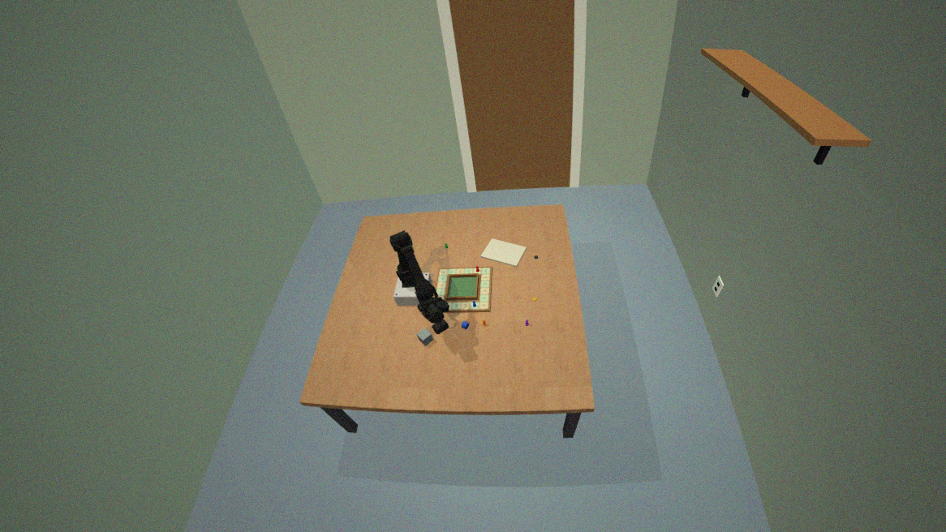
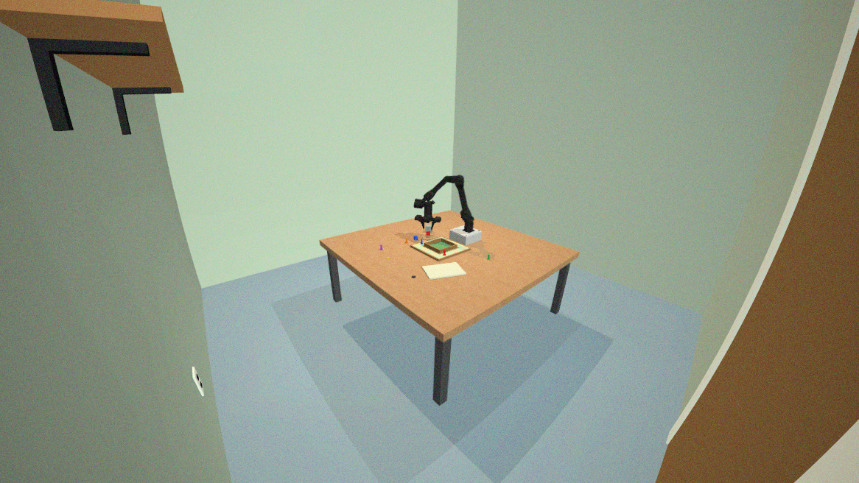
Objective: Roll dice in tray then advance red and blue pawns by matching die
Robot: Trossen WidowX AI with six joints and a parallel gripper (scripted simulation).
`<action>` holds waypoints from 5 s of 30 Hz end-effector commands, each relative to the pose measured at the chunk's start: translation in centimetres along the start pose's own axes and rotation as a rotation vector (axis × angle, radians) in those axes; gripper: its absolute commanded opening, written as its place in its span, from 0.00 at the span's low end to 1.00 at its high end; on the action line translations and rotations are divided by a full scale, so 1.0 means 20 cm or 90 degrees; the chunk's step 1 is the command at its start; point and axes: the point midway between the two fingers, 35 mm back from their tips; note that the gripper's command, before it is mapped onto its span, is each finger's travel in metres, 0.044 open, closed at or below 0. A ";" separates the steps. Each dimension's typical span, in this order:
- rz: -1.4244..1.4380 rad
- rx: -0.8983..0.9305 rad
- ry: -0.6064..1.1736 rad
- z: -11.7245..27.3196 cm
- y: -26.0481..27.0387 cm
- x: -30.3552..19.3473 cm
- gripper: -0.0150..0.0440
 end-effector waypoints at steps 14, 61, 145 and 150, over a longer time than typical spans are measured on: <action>-0.003 0.008 -0.003 -0.15 0.02 0.00 0.72; -0.057 0.009 -0.003 0.43 0.07 0.19 0.25; -0.398 -0.100 -0.545 0.30 0.81 1.09 0.25; -0.398 -0.099 -0.544 0.35 0.88 1.00 0.25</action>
Point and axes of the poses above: the point midway between the two fingers, 35 mm back from their tips, its own z axis back along the fingers, its own y axis across the jaws, x = y × z, and after that the axes turned 6 degrees about -z, right-handed
